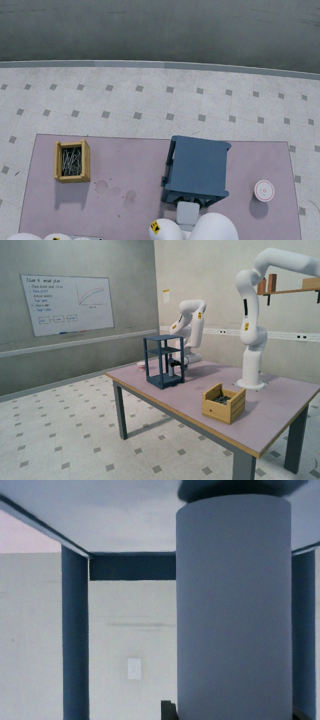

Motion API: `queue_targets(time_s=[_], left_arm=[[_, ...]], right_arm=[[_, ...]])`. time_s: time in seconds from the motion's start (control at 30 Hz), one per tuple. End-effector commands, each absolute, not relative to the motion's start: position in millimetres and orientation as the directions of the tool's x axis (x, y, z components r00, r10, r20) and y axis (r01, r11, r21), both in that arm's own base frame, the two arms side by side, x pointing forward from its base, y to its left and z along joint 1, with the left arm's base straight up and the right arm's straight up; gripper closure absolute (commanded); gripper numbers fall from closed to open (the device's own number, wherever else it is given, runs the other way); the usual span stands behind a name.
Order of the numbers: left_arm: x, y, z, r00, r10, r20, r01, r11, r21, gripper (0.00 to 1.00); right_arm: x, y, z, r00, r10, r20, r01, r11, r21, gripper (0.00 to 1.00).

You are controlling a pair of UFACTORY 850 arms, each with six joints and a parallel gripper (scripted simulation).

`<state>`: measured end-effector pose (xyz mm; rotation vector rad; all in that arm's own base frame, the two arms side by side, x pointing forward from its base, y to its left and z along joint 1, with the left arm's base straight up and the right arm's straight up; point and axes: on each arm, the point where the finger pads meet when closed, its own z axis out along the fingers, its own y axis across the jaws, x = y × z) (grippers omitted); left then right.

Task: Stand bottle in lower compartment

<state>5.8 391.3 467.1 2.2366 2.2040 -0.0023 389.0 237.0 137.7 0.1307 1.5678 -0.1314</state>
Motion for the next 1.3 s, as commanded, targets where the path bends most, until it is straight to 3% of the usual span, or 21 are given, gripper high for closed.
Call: queue_targets(time_s=[0.0, 0.37, 0.4, 0.47, 0.5, 0.57, 0.6, 0.73, 0.77, 0.83, 0.87, 1.27], left_arm=[[5.8, 391.8, 468.0, 0.015, 1.000, 0.000, 1.000, -0.015, 0.000, 0.00], [5.8, 391.8, 468.0, 0.015, 1.000, 0.000, 1.000, -0.015, 0.000, 0.00], [5.8, 391.8, 468.0, 0.015, 1.000, 0.000, 1.000, -0.015, 0.000, 0.00], [5.8, 391.8, 468.0, 0.015, 1.000, 0.000, 1.000, -0.015, 0.000, 0.00], [5.8, 391.8, 468.0, 0.015, 1.000, 0.000, 1.000, -0.015, 0.000, 0.00], [5.8, 391.8, 468.0, 0.015, 1.000, 0.000, 1.000, -0.015, 0.000, 0.00], [5.8, 391.8, 468.0, 0.015, 1.000, 0.000, 1.000, -0.015, 0.000, 0.00], [5.8, 391.8, 468.0, 0.015, 1.000, 0.000, 1.000, -0.015, 0.000, 0.00], [5.8, 391.8, 468.0, 0.015, 1.000, 0.000, 1.000, -0.015, 0.000, 0.00], [5.8, 391.8, 468.0, 0.015, 1.000, 0.000, 1.000, -0.015, 0.000, 0.00], [5.8, 391.8, 468.0, 0.015, 1.000, 0.000, 1.000, -0.015, 0.000, 0.00], [5.8, 391.8, 468.0, 0.015, 1.000, 0.000, 1.000, -0.015, 0.000, 0.00]], right_arm=[[389.3, 237.4, 132.8, 0.001, 0.001, -1.000, 0.166, 0.986, 0.001, 1.00], [389.3, 237.4, 132.8, 0.001, 0.001, -1.000, 0.166, 0.986, 0.001, 1.00], [389.3, 237.4, 132.8, 0.001, 0.001, -1.000, 0.166, 0.986, 0.001, 0.86], [389.3, 237.4, 132.8, 0.001, 0.001, -1.000, 0.166, 0.986, 0.001, 0.86], [389.3, 237.4, 132.8, 0.001, 0.001, -1.000, 0.166, 0.986, 0.001, 0.73], [389.3, 237.4, 132.8, 0.001, 0.001, -1.000, 0.166, 0.986, 0.001, 0.73], [389.3, 237.4, 132.8, 0.001, 0.001, -1.000, 0.166, 0.986, 0.001, 0.59], [389.3, 237.4, 132.8, 0.001, 0.001, -1.000, 0.166, 0.986, 0.001, 0.59], [389.3, 237.4, 132.8, 0.001, 0.001, -1.000, 0.166, 0.986, 0.001, 0.45], [389.3, 237.4, 132.8, 0.001, 0.001, -1.000, 0.166, 0.986, 0.001, 0.45], [389.3, 237.4, 132.8, 0.001, 0.001, -1.000, 0.166, 0.986, 0.001, 0.31], [389.3, 237.4, 132.8, 0.001, 0.001, -1.000, 0.166, 0.986, 0.001, 0.31]])
